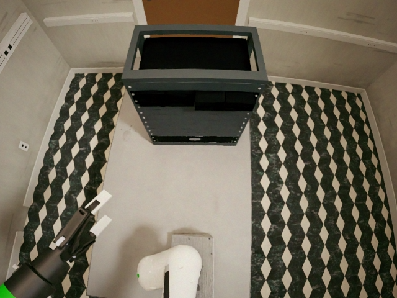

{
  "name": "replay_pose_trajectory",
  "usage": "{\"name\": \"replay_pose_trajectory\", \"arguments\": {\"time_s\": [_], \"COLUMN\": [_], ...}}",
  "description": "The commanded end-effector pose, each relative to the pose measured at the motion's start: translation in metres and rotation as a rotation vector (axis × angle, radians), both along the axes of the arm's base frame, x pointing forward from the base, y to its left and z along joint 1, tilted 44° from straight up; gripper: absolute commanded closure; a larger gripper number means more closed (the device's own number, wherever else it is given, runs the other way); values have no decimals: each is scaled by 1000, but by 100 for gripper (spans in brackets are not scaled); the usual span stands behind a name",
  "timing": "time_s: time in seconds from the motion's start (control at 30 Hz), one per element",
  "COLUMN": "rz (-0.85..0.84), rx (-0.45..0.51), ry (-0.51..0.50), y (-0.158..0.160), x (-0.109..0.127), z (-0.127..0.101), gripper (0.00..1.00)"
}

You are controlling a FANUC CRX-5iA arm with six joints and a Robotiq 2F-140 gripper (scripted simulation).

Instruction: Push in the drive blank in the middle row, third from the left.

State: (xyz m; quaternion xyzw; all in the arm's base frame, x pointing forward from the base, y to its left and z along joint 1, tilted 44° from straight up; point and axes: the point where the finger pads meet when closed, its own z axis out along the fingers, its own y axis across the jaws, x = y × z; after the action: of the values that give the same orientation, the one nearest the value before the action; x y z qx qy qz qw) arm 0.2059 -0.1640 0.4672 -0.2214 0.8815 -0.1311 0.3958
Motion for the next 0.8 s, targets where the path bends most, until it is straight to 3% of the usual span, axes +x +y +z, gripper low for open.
{"name": "replay_pose_trajectory", "arguments": {"time_s": [0.0,0.43,0.53,0.77], "rz": [-33,-205,-218,-302], "rx": [41,369,395,558], "ry": [60,307,319,388], "y": [13,48,50,58], "x": [12,54,56,70], "z": [-20,-124,-130,-166], "gripper": [0,0,0,0]}}
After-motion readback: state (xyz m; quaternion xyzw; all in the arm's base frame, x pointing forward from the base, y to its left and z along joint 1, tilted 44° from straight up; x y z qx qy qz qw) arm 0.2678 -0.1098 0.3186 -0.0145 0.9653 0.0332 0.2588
